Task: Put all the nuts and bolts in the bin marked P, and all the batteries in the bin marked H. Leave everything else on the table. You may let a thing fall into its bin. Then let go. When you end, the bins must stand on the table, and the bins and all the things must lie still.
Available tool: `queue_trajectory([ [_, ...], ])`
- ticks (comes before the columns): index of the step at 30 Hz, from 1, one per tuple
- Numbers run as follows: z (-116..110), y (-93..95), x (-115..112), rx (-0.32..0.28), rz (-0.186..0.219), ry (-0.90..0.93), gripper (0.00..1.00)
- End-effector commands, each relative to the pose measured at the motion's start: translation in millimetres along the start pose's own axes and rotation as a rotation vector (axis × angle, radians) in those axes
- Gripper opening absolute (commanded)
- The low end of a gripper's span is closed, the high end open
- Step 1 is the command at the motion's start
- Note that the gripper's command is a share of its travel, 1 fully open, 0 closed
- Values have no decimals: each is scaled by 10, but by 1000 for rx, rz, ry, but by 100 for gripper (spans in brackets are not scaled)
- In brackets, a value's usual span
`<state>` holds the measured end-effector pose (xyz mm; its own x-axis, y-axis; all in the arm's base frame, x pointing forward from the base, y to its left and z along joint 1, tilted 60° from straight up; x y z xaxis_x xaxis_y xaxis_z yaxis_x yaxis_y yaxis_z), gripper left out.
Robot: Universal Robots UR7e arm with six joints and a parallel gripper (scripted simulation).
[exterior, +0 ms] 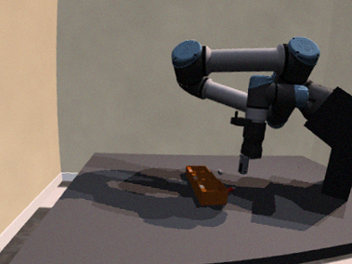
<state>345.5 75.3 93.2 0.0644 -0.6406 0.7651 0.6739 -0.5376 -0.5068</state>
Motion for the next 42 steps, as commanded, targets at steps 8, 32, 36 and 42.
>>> queue_trajectory([
  [8, 3, -15, 0, -1, 0, 0, 34],
  [32, 745, -78, -171, -1, 0, -100, 34],
  [36, 862, -78, -198, -1, 0, -200, 34],
  [42, 1204, -78, -280, 8, -2, -360, 34],
])
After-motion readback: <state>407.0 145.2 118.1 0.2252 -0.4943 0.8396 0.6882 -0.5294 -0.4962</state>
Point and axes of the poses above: the point where the finger pads meet when closed, its own y axis out along the fingers, its own x axis across the jaws, z = x × y, the point moved 10 cm from there along -y, back along the fingers, and after that the axes turned 3 degrees about -y, right-handed, at the moved point
